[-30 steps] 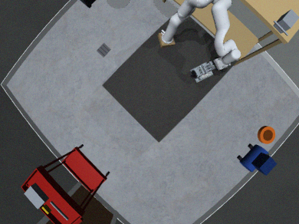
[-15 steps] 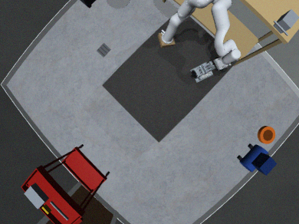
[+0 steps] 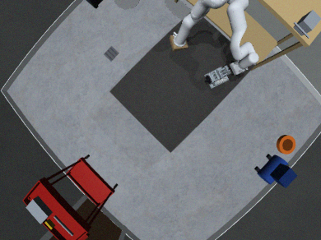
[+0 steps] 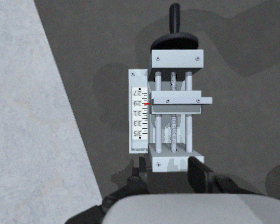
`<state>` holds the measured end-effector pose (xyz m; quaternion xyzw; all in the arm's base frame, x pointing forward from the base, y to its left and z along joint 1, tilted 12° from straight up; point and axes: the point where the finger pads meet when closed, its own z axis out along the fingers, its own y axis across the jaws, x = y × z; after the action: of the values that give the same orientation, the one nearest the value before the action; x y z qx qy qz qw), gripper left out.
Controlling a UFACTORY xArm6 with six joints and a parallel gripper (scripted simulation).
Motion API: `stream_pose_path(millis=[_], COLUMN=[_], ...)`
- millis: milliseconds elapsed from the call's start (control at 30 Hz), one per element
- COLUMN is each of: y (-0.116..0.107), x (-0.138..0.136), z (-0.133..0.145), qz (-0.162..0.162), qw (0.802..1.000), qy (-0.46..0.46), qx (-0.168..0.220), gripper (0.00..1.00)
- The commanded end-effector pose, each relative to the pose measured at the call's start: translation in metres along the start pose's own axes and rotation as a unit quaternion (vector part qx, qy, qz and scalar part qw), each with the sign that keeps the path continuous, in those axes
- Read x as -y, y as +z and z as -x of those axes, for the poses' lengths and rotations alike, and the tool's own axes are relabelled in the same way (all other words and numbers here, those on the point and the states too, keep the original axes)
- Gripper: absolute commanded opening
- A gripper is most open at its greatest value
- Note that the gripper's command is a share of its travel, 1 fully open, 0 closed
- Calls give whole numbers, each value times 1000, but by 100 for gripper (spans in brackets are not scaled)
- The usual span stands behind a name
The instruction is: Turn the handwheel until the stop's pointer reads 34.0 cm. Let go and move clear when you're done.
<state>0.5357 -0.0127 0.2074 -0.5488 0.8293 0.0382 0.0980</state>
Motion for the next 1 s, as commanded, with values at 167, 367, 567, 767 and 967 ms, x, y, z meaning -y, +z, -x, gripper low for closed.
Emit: stream_pose_path(millis=[167, 367, 567, 767, 967], y=[-2, -2, -2, -2, -2], x=[-3, -9, -15, -20, -25], z=[-34, -85, -129, -169, -214], qz=[-2, -2, -2, -2, -2], qw=[1000, 1000, 1000, 1000, 1000], qy=[0, 0, 0, 0, 0], qx=[1, 1, 1, 1, 1], gripper=[57, 57, 57, 57, 57])
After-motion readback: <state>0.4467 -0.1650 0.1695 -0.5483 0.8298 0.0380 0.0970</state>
